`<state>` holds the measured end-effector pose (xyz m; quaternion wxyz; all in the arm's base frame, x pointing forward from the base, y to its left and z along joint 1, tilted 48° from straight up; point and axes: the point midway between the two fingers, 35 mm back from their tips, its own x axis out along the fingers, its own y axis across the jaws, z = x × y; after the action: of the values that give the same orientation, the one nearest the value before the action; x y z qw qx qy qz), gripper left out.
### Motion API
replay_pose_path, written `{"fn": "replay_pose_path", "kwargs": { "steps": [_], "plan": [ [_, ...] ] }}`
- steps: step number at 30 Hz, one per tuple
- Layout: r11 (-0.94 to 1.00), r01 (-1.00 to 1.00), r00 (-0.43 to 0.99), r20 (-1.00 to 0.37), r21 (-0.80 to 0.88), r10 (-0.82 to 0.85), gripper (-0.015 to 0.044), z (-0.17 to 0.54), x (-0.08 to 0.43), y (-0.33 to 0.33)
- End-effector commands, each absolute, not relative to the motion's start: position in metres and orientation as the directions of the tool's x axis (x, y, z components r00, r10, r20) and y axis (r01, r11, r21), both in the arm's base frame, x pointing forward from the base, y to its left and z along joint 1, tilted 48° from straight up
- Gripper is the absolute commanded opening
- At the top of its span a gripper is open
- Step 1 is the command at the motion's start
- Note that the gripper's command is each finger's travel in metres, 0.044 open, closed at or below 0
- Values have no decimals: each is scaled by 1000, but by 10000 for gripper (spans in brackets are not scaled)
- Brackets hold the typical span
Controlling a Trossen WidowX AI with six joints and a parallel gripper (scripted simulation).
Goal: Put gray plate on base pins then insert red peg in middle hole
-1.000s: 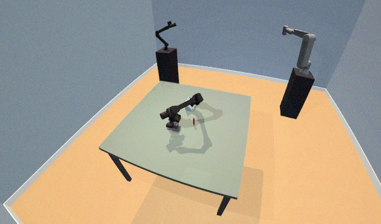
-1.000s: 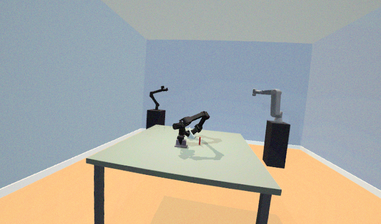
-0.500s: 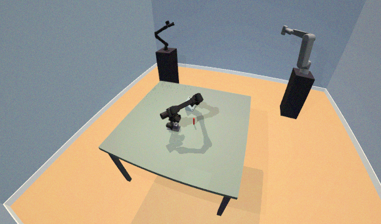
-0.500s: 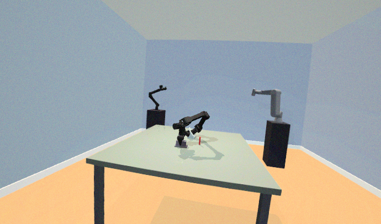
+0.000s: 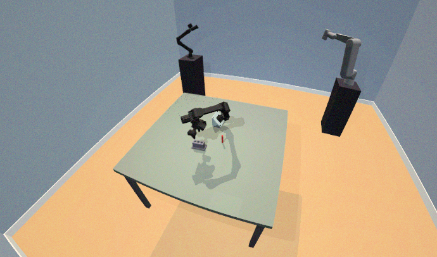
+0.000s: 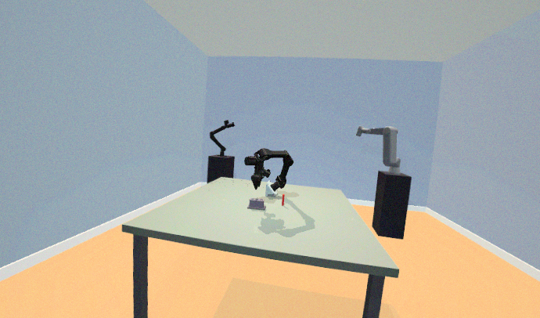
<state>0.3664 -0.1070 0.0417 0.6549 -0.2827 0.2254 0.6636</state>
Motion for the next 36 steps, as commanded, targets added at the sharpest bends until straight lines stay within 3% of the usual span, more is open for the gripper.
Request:
{"fn": "replay_pose_path", "kwargs": {
  "steps": [1,3,9,18,27,36],
  "plan": [
    [-53,-997,-1,-668,-57,744,440,47,366,-109],
    [-12,-1000,0,-669,-13,743,440,51,364,-107],
    [341,-867,5,-678,363,735,440,86,344,-87],
    [680,-225,27,-693,698,720,440,128,306,-54],
    [661,290,34,-698,692,715,440,150,277,-29],
    [493,683,38,-700,539,713,440,164,250,-8]
  ]
}}
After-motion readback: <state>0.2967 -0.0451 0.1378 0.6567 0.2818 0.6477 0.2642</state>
